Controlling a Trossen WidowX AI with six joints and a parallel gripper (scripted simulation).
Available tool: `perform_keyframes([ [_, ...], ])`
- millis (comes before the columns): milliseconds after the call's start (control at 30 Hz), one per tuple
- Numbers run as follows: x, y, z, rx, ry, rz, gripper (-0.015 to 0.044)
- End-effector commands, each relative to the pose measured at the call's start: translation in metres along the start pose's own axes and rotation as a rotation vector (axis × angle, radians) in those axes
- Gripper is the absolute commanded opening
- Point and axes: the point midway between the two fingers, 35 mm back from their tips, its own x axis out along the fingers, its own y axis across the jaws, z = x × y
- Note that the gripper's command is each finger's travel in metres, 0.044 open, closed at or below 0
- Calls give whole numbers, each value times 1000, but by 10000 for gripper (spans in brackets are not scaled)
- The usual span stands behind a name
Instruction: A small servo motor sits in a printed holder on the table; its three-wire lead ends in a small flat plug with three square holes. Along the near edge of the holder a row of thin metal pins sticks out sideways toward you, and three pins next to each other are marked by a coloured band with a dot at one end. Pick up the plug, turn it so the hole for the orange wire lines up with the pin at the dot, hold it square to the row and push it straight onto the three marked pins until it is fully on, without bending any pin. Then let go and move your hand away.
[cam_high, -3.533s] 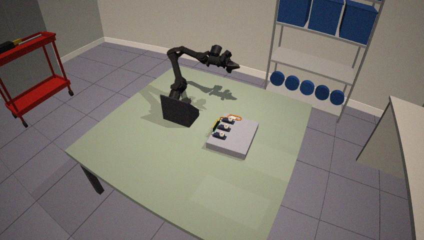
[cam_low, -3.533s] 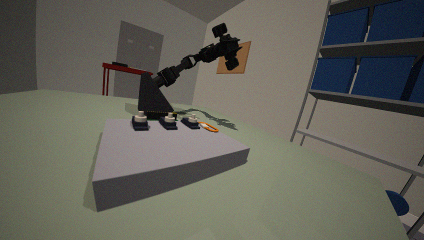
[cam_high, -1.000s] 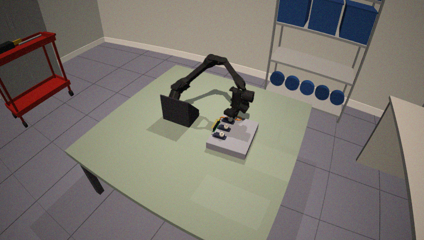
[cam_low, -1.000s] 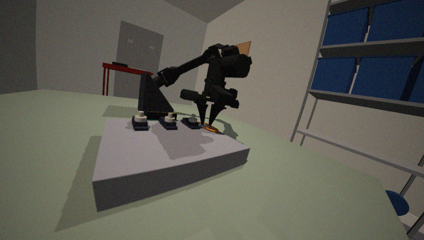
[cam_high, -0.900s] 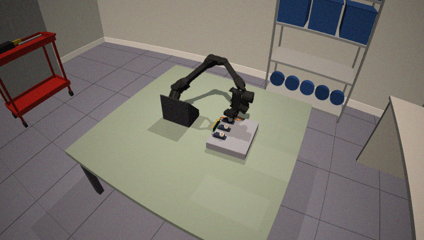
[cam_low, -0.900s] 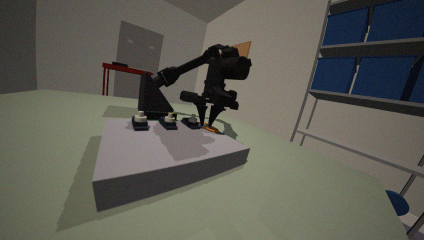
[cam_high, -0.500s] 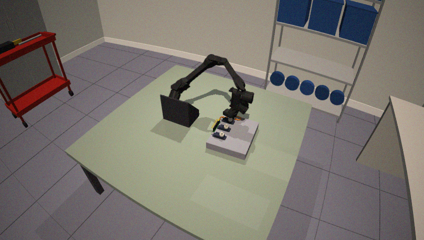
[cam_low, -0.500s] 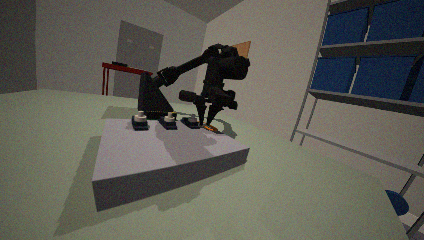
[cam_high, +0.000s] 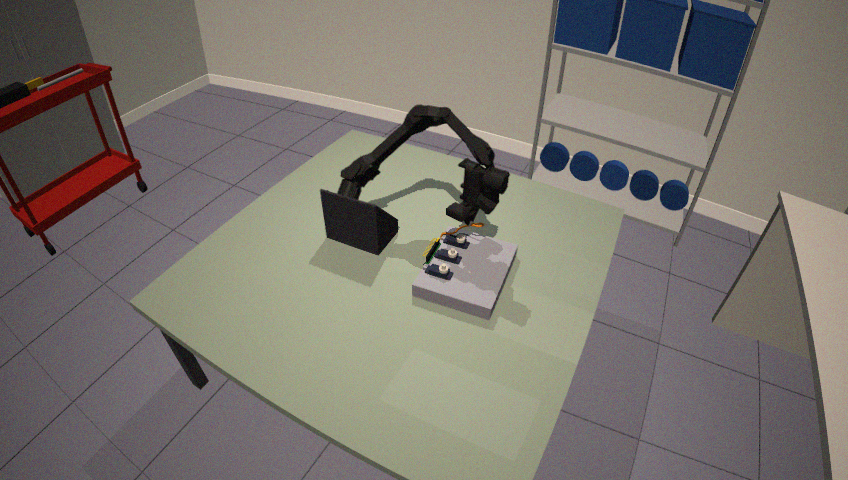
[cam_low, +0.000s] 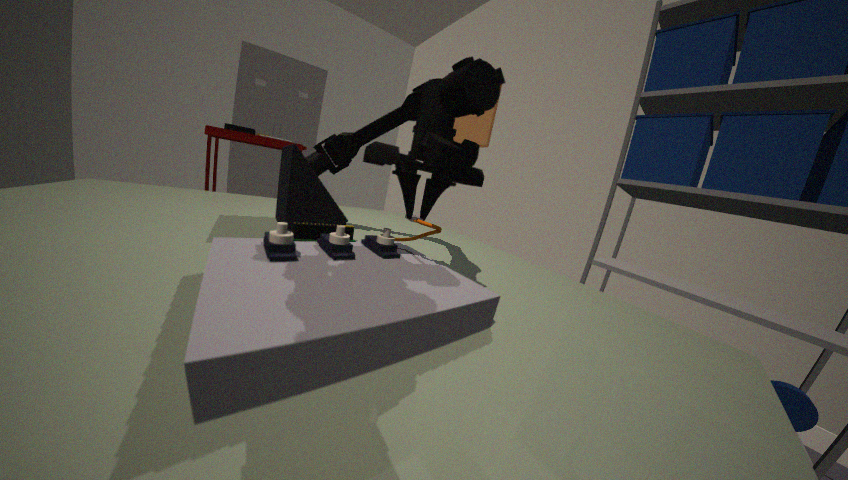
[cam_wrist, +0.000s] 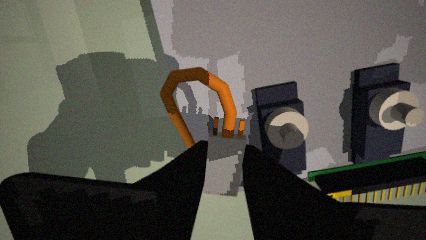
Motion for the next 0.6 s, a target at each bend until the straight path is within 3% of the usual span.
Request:
perform_keyframes([
  [0,-2,-5,-3,82,0,-5,0],
  [567,-6,-36,-23,675,-6,-11,0],
])
